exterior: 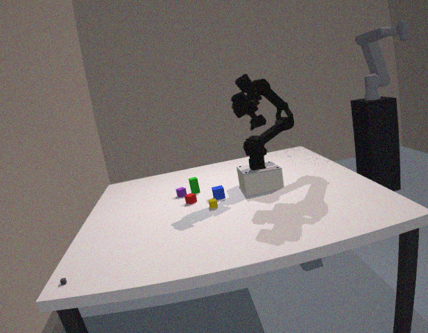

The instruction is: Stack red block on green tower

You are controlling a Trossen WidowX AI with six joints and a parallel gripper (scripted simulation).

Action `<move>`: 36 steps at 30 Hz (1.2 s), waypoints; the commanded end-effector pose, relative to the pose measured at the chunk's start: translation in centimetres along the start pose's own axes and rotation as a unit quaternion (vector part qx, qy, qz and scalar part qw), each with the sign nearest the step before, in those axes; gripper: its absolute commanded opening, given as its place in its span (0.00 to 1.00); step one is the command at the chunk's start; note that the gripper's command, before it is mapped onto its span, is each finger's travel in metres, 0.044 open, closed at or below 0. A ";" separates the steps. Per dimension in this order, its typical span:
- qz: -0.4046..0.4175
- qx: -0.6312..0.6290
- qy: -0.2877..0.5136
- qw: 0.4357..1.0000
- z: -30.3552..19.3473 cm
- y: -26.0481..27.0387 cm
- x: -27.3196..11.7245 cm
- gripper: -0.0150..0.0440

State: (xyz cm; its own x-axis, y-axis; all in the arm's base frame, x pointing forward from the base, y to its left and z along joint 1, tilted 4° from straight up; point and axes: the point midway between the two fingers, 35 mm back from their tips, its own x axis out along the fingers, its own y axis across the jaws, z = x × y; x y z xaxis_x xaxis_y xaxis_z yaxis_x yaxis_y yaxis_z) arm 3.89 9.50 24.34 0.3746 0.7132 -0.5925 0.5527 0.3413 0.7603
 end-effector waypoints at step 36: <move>-0.238 -0.374 -0.063 0.894 13.0 6.7 9.6 1.00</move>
State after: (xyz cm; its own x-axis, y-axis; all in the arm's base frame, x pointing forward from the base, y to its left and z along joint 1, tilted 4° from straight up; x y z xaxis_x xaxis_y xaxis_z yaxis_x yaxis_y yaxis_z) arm 19.46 10.94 20.91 0.3450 0.3562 -0.8684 0.0830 0.9100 0.4063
